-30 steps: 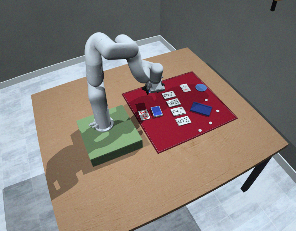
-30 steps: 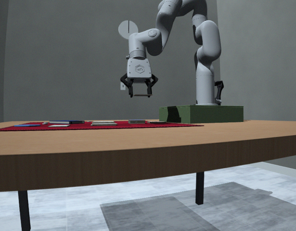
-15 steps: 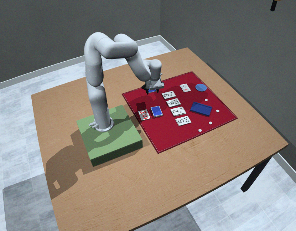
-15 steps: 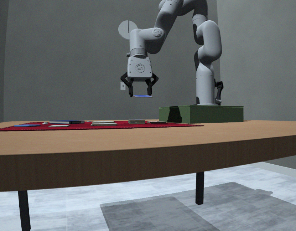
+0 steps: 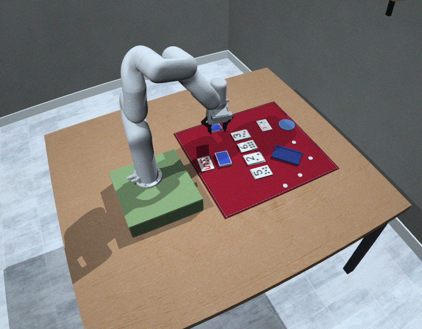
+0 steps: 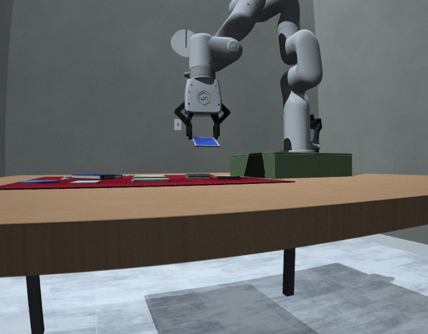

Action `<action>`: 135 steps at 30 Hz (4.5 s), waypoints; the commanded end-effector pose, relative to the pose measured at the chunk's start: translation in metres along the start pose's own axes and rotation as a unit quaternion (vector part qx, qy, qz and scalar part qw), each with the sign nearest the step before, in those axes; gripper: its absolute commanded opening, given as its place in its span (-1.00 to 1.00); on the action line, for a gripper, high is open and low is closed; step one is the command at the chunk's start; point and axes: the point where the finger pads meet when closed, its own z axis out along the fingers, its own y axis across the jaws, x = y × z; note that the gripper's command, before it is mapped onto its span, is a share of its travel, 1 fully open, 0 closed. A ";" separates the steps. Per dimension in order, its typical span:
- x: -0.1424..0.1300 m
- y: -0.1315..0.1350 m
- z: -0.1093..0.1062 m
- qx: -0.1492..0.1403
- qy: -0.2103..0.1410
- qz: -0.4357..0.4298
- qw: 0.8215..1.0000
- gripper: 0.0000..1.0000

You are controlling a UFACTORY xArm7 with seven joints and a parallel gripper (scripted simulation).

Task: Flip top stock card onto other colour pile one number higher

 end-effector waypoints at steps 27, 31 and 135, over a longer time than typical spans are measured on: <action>-0.014 -0.001 0.005 0.007 0.441 0.002 0.897 0.47; -0.015 -0.001 0.007 0.008 0.494 0.002 0.869 0.47; -0.012 0.001 0.039 0.011 0.653 0.002 0.757 0.47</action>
